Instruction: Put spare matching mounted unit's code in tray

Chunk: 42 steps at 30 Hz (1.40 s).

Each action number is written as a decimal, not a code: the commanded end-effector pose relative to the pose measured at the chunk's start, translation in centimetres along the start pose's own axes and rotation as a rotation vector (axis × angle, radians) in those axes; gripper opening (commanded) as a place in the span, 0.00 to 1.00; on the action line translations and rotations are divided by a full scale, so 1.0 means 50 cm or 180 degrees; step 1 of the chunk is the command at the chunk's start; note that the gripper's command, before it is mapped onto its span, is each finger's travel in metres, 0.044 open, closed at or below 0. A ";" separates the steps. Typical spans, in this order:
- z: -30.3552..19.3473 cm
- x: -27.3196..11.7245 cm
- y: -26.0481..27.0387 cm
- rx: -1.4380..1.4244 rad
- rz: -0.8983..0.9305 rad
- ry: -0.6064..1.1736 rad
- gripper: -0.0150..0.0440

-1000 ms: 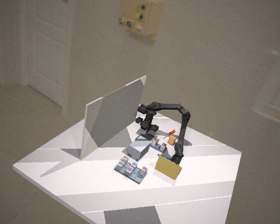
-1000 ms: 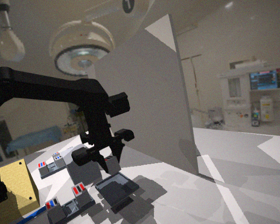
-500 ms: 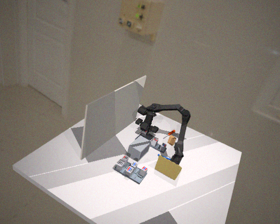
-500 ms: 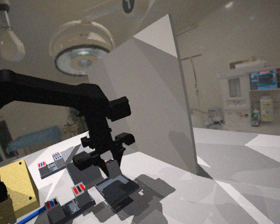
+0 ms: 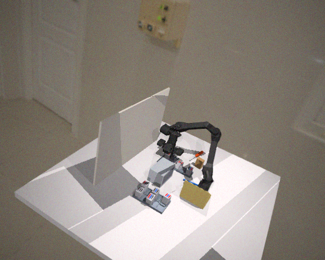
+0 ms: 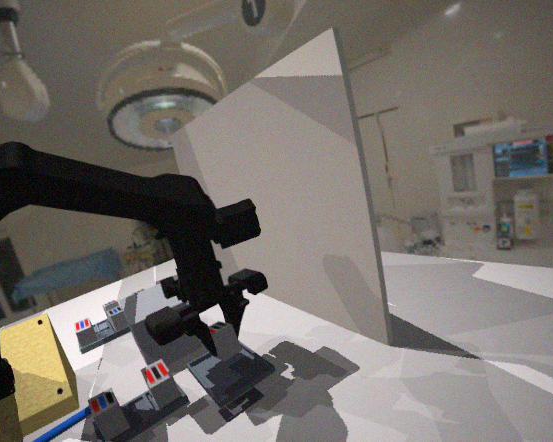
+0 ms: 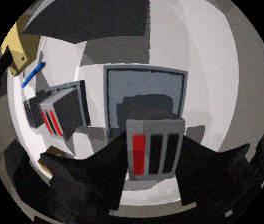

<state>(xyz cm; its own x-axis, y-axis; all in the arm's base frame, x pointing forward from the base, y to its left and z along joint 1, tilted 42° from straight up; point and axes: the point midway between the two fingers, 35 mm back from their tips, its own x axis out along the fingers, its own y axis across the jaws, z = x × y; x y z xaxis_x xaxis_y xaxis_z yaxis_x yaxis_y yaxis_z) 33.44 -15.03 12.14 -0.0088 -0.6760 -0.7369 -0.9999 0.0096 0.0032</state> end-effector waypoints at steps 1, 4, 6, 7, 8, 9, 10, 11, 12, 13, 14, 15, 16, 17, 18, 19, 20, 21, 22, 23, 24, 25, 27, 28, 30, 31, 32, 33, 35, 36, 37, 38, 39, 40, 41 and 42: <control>0.001 0.008 0.003 -0.0010 0.0005 -0.0009 0.25; 0.001 0.013 0.004 -0.0010 0.0006 -0.0009 0.25; 0.001 0.016 0.004 -0.0010 0.0007 -0.0008 0.25; 0.001 0.018 0.005 -0.0010 0.0007 -0.0008 0.25; 0.001 0.019 0.005 -0.0010 0.0008 -0.0008 0.25; 0.000 0.021 0.006 -0.0010 0.0008 -0.0008 0.25; 0.000 0.023 0.006 -0.0010 0.0009 -0.0007 0.25; 0.000 0.024 0.006 -0.0010 0.0009 -0.0007 0.25; 0.000 0.026 0.007 -0.0010 0.0010 -0.0007 0.25; 0.000 0.028 0.007 -0.0010 0.0010 -0.0007 0.25; 0.000 0.029 0.008 -0.0010 0.0010 -0.0006 0.25; 0.000 0.031 0.008 -0.0010 0.0011 -0.0006 0.25; 0.000 0.032 0.008 -0.0010 0.0011 -0.0006 0.25; -0.001 0.026 0.006 0.0000 0.0007 0.0004 0.30; -0.001 0.026 0.006 0.0000 0.0007 0.0004 0.34; -0.001 0.026 0.006 0.0000 0.0007 0.0004 0.39; -0.001 0.026 0.006 0.0000 0.0007 0.0004 0.43; -0.001 0.026 0.006 0.0000 0.0007 0.0004 0.48; -0.001 0.026 0.006 0.0000 0.0007 0.0004 0.52; -0.001 0.026 0.006 0.0000 0.0007 0.0004 0.57; -0.001 0.026 0.006 0.0000 0.0007 0.0004 0.61; -0.001 0.026 0.006 0.0000 0.0007 0.0004 0.65; -0.001 0.026 0.006 0.0000 0.0007 0.0004 0.74; -0.001 0.026 0.006 0.0000 0.0007 0.0004 0.79; -0.001 0.026 0.006 0.0000 0.0007 0.0004 0.88; -0.001 0.026 0.006 0.0000 0.0007 0.0004 0.92; -0.001 0.026 0.006 0.0000 0.0007 0.0004 0.97; -0.001 0.026 0.006 0.0000 0.0007 0.0004 1.00; 0.000 0.007 0.003 -0.0001 0.0007 -0.0004 1.00; 0.000 -0.017 0.000 -0.0001 0.0007 -0.0012 1.00; 0.001 -0.047 -0.003 -0.0003 0.0007 -0.0020 1.00; 0.002 -0.079 -0.004 -0.0005 0.0008 -0.0026 1.00; 0.002 -0.110 -0.002 -0.0007 0.0010 -0.0028 1.00; 0.002 -0.142 0.000 -0.0010 0.0012 -0.0028 1.00; 0.001 -0.166 0.004 -0.0012 0.0013 -0.0025 1.00; 0.001 -0.181 0.006 -0.0013 0.0014 -0.0023 1.00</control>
<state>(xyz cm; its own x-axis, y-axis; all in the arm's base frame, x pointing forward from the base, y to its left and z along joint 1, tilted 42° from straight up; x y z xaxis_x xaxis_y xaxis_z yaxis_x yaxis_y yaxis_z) 33.59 -11.45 15.79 -0.0133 -0.6680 -0.7440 -0.9999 0.0092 0.0096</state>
